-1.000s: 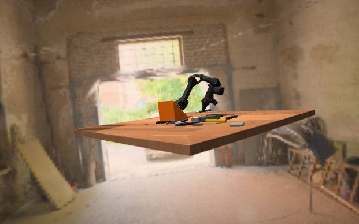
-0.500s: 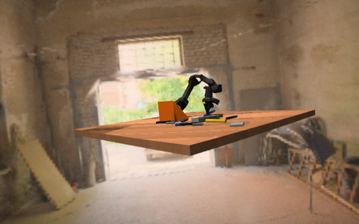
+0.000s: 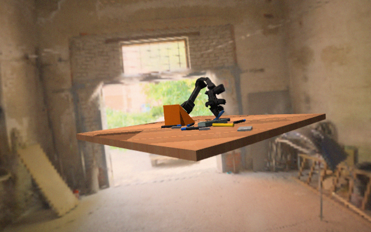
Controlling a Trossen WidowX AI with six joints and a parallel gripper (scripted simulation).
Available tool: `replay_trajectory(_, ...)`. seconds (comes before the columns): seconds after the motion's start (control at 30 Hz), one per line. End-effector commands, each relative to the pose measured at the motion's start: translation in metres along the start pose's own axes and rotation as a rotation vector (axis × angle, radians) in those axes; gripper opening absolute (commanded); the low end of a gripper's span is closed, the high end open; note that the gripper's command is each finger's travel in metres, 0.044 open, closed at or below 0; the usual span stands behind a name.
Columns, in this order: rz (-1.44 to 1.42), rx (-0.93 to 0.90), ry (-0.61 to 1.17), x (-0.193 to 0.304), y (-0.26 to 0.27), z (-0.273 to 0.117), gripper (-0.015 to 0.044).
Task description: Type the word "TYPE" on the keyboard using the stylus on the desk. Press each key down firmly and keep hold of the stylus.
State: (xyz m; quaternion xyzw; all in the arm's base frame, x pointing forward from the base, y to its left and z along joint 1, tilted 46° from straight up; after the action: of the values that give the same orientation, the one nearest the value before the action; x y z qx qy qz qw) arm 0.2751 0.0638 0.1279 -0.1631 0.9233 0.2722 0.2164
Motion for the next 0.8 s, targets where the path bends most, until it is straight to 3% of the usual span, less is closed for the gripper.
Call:
replay_trajectory(0.0, 0.084, 0.022, -0.112, -0.006, -0.019, 0.004, 0.0)
replay_trajectory(0.77, 0.416, -0.042, -0.595, -0.002, -0.079, -0.02, 0.0)
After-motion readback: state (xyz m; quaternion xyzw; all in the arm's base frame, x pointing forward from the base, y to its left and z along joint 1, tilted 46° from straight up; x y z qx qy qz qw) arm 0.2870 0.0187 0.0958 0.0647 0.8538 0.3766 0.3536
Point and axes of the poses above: the point midway between the two fingers, 35 mm back from their tips, its own z axis out along the fingers, its own y axis across the jaws, x = y × z, the point moved 6 cm from there along -z, back along the fingers, and after that the axes turned 2 degrees about z, right-handed, at the moved point
